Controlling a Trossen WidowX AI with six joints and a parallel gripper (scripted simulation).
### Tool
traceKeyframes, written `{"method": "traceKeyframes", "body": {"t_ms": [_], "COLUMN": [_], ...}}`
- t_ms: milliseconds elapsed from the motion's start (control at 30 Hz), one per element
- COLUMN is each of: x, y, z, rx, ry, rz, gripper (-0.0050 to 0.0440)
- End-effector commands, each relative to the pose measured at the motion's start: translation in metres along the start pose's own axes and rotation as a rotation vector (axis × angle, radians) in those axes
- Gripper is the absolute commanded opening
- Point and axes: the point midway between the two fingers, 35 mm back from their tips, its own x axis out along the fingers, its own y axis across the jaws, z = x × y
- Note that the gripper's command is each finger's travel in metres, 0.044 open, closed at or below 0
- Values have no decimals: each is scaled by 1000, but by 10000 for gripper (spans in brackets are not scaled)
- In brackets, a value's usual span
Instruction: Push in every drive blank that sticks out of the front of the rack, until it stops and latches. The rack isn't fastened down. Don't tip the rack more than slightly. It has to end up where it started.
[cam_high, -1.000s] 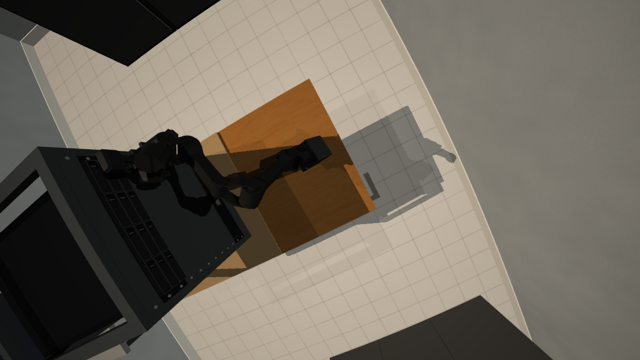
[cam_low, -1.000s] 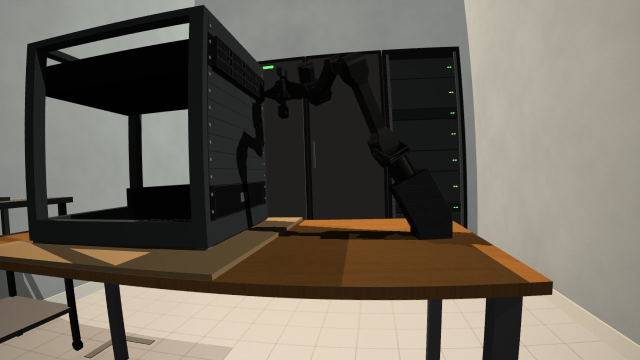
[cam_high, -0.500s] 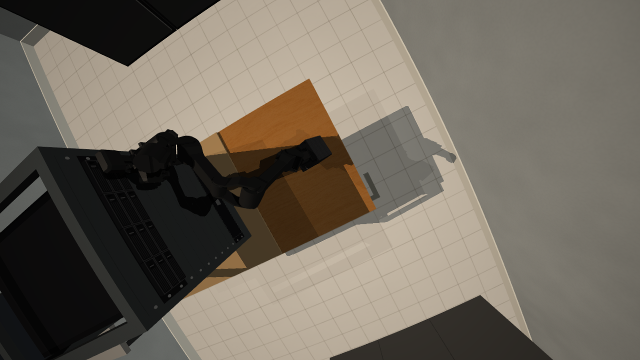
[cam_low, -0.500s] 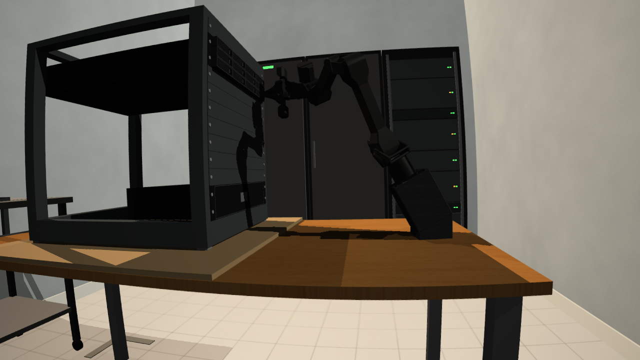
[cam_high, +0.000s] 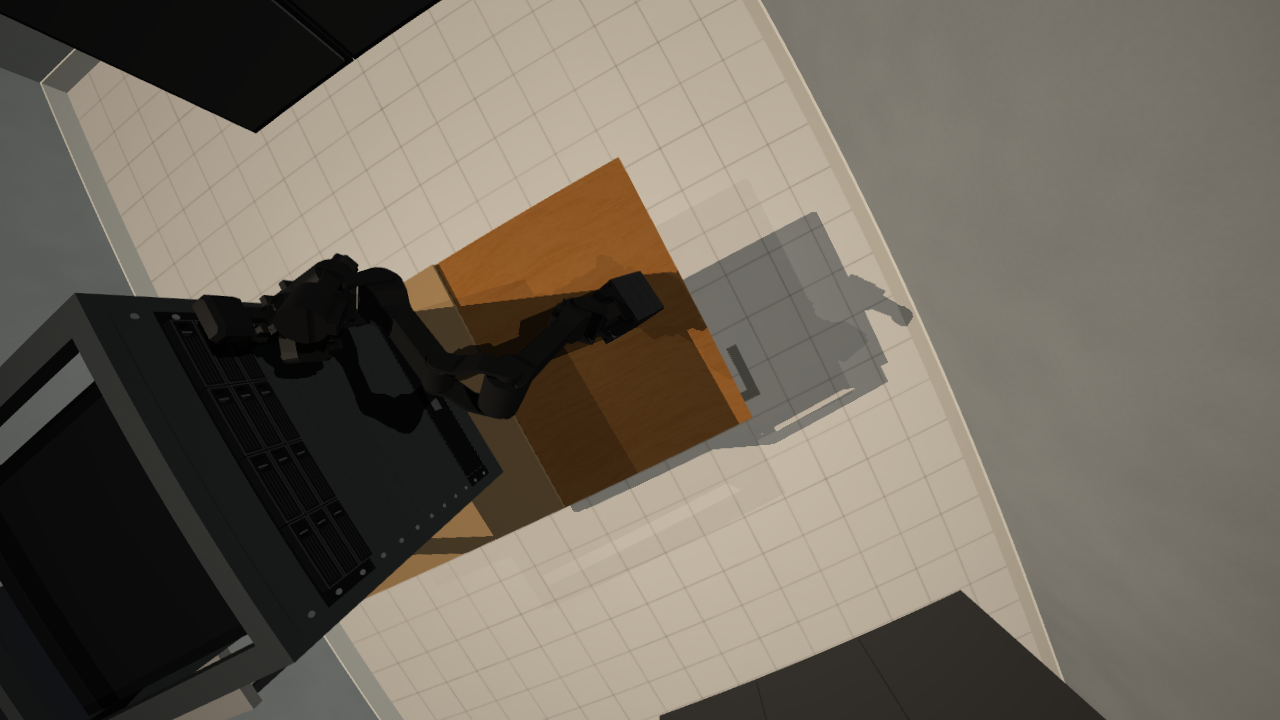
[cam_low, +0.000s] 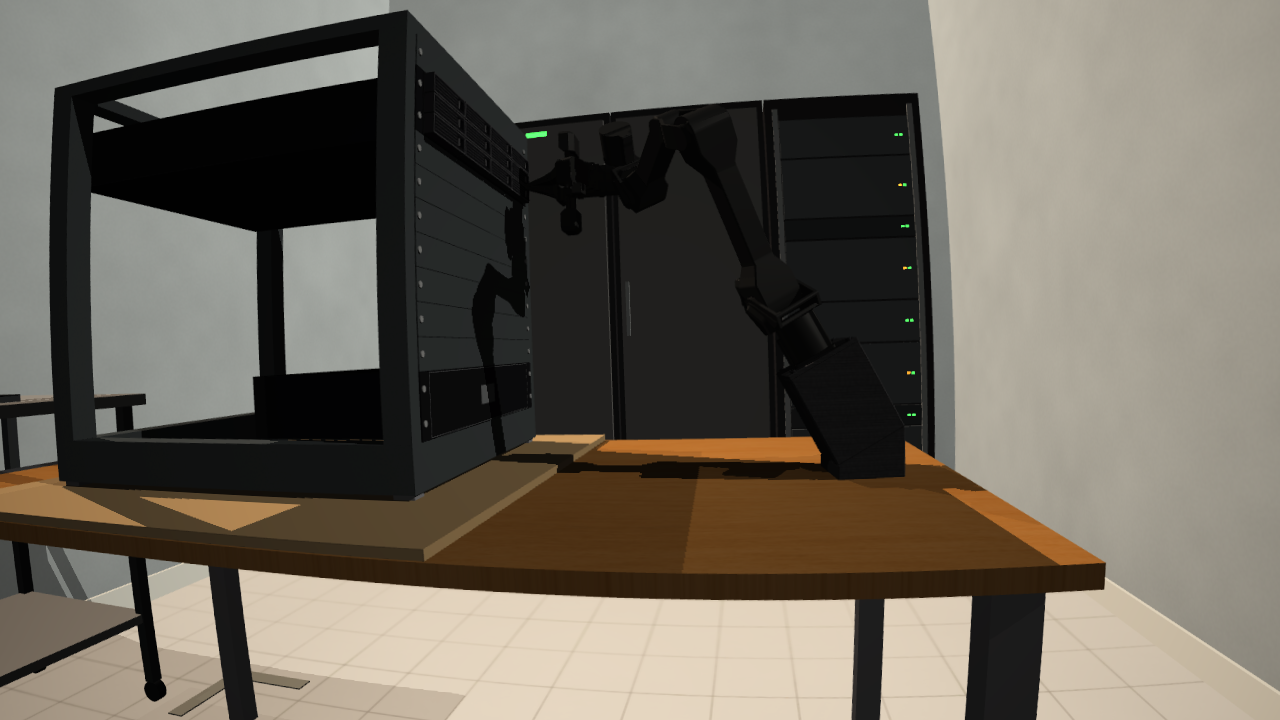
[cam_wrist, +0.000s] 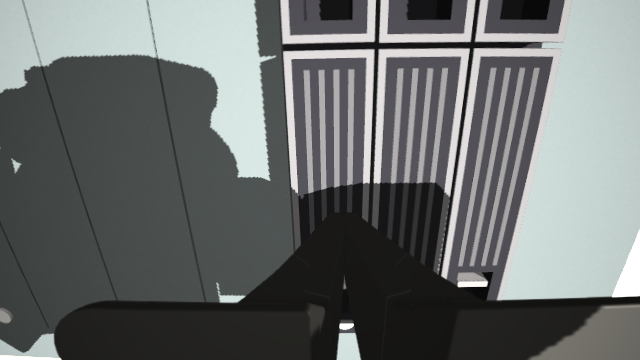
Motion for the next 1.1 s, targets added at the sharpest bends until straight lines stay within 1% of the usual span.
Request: {"method": "traceKeyframes", "body": {"t_ms": [0, 33, 133, 233, 833, 900, 1000, 1067], "x": [-17, -17, -34, -44, -47, -52, -67, -72], "y": [-5, -5, -5, -5, -5, -5, -5, -5], "z": [4, 4, 4, 4, 4, 4, 4, 4], "rx": [-11, -11, -11, -11, -11, -11, -11, -11], "ry": [-4, -4, -4, -4, -4, -4, -4, -4], "rz": [-8, -8, -8, -8, -8, -8, -8, -8], "gripper": [-50, -50, -50, -50, -50, -50, -50, -50]}}
